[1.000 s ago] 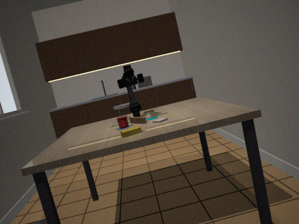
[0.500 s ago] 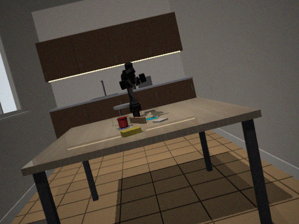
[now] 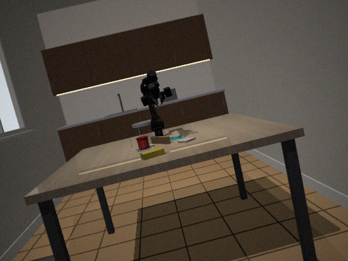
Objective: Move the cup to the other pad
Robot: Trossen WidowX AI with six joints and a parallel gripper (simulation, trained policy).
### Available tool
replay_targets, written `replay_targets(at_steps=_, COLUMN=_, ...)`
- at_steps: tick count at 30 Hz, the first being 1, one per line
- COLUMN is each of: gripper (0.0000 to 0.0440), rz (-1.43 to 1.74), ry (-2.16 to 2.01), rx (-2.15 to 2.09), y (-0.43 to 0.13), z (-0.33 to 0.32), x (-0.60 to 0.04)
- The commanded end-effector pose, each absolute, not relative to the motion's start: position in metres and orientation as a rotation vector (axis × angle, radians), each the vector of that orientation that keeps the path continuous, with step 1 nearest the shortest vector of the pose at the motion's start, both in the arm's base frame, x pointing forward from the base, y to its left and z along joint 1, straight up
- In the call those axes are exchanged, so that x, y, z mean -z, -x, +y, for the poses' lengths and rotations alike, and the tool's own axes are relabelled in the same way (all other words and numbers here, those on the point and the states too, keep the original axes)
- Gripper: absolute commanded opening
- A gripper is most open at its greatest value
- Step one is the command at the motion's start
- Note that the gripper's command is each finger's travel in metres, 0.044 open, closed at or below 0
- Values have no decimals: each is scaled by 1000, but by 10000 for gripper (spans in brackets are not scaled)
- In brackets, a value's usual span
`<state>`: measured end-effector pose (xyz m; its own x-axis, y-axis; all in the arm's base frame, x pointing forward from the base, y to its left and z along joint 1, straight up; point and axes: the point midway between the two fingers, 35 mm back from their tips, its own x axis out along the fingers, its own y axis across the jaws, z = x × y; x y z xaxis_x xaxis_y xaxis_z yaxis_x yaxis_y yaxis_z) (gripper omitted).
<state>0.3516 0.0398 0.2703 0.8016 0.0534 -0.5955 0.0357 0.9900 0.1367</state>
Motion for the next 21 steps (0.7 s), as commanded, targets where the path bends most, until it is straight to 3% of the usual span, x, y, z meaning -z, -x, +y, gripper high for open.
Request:
replay_targets(at_steps=1, gripper=104, rz=708, ry=-148, rx=7, y=-353, z=41, x=-266)
replay_targets(at_steps=21, gripper=97, rz=1050, ry=-74, rx=60, y=-349, z=34, x=-229)
